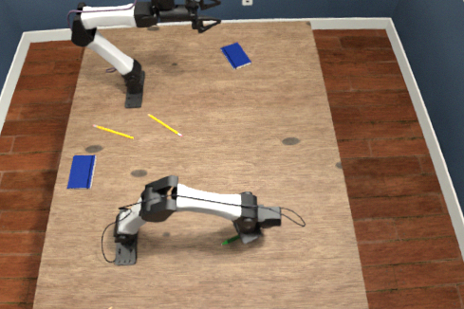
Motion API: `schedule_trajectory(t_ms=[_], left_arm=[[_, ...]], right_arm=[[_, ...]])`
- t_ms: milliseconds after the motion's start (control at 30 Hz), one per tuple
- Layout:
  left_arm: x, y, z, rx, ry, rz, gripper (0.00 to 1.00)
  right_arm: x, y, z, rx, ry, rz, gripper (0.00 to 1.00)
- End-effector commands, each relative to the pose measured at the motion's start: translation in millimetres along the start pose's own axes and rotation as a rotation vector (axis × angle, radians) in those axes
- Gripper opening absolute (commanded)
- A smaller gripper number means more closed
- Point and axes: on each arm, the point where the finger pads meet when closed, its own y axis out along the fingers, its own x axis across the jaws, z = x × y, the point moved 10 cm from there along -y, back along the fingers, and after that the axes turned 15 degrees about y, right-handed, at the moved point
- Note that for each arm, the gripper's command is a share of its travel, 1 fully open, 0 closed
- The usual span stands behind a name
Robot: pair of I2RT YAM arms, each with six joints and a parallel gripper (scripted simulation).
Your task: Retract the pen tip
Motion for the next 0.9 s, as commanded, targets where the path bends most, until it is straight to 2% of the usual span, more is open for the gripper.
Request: schedule_trajectory(t_ms=[0,67,133,367,600,633,667,867], left_arm=[[6.7,-4.9,-23.9,-0.092,-0.013,-0.033,1.0],[6.7,-4.9,-23.9,-0.092,-0.013,-0.033,1.0],[6.7,-4.9,-23.9,-0.092,-0.013,-0.033,1.0],[6.7,-4.9,-23.9,-0.092,-0.013,-0.033,1.0],[6.7,-4.9,-23.9,-0.092,-0.013,-0.033,1.0],[6.7,-4.9,-23.9,-0.092,-0.013,-0.033,1.0],[6.7,-4.9,-23.9,-0.092,-0.013,-0.033,1.0],[6.7,-4.9,-23.9,-0.092,-0.013,-0.033,1.0]], right_arm=[[-2.3,-30.9,0.2,-0.044,-0.005,-0.009,0.15],[-0.8,-23.5,-0.9,-0.021,-0.006,-0.014,0.15],[-3.1,-40.6,1.2,-0.055,-0.003,-0.01,0.15],[-1.6,-51.0,1.0,-0.05,-0.009,-0.018,0.15],[2.0,-47.5,-0.2,-0.04,-0.017,-0.02,0.15],[0.7,-37.3,0.9,-0.009,-0.008,-0.018,0.15],[11.1,-41.5,0.6,-0.071,-0.049,-0.026,0.15],[39.4,-44.3,-11.3,-0.246,-0.203,-0.053,0.15]])
